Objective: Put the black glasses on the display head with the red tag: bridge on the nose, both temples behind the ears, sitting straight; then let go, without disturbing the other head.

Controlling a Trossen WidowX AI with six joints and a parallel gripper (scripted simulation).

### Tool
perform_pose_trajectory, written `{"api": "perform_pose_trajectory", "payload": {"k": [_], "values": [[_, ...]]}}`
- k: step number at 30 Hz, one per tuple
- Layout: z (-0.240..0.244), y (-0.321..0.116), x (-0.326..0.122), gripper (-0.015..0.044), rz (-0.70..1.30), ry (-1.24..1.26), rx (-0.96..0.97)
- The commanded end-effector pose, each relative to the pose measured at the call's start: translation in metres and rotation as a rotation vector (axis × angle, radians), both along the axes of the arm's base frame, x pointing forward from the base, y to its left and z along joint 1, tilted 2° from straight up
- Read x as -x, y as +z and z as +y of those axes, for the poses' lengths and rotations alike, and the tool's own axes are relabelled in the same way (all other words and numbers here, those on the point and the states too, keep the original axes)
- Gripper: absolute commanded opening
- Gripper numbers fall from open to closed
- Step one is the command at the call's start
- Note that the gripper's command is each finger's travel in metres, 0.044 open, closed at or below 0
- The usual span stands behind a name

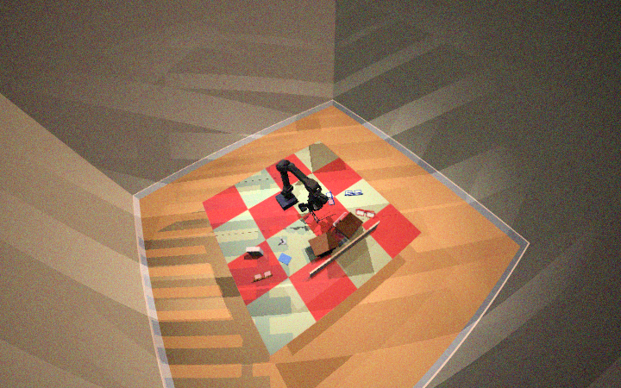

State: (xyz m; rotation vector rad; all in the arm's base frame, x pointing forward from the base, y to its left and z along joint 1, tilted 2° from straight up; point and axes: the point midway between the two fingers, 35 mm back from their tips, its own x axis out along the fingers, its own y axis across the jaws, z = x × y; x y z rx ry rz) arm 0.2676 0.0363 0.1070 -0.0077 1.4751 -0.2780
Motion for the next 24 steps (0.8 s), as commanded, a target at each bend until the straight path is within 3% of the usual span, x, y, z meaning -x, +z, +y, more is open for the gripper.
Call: {"api": "perform_pose_trajectory", "payload": {"k": [1,24], "values": [[0.005,0.004,-0.004,0.0000,-0.044,-0.085,0.014],[0.045,0.015,-0.011,0.0000,-0.333,-0.651,0.024]]}}
